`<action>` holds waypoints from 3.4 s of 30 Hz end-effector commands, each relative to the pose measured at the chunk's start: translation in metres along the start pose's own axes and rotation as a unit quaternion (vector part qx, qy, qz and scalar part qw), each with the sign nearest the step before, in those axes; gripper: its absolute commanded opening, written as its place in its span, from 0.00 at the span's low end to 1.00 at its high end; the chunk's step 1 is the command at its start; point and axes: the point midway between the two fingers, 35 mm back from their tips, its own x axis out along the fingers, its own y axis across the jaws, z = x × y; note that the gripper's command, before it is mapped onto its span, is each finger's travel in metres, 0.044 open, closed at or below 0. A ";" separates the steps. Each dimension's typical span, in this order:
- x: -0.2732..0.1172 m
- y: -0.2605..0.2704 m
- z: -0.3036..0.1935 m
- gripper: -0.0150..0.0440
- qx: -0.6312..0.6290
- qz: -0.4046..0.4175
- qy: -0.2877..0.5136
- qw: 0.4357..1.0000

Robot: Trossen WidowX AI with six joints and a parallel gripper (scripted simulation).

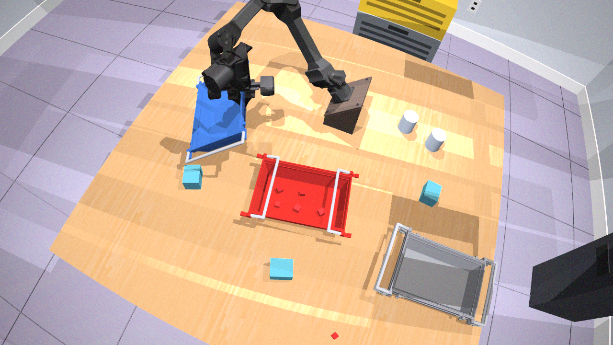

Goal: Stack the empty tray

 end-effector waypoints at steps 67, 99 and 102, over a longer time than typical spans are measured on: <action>-0.049 -0.177 -0.214 0.25 -0.525 0.023 -0.013 0.851; -0.049 -0.179 -0.215 0.25 -0.532 0.023 -0.013 0.846; -0.048 -0.186 -0.217 0.25 -0.559 0.019 -0.014 0.829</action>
